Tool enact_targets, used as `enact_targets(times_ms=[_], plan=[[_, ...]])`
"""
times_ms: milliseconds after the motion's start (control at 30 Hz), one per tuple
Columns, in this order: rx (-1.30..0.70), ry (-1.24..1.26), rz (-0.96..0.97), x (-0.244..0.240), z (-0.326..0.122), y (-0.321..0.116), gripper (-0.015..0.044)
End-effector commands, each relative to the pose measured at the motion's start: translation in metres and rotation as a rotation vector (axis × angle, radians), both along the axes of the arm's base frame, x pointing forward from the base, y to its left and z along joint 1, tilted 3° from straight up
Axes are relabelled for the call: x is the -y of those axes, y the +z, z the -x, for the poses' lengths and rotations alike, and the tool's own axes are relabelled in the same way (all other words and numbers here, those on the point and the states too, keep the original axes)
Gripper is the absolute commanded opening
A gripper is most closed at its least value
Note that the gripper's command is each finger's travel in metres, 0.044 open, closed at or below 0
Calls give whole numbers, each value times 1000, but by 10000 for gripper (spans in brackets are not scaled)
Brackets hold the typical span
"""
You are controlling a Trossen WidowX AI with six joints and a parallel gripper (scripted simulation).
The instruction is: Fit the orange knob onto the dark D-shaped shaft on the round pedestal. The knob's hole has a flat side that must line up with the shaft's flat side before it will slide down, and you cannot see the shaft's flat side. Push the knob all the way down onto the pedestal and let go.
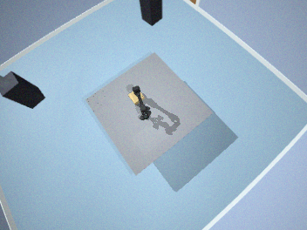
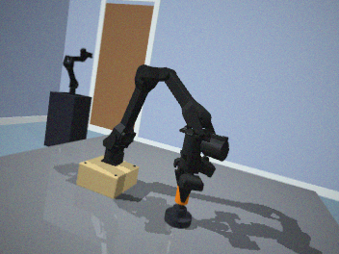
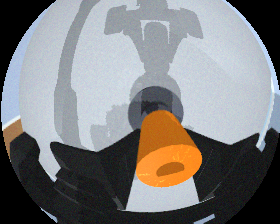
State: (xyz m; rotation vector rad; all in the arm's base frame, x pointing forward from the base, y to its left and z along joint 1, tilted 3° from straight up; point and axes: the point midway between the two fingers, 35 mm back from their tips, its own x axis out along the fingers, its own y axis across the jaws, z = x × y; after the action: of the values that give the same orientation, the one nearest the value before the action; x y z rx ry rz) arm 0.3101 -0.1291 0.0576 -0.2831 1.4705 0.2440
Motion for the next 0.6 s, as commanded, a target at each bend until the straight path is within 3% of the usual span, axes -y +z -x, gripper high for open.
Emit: enact_targets(times_ms=[0, 567], plan=[[4, 121, 12, 0, -1, 3, 0], [4, 162, 16, 0, -1, -2, 0]])
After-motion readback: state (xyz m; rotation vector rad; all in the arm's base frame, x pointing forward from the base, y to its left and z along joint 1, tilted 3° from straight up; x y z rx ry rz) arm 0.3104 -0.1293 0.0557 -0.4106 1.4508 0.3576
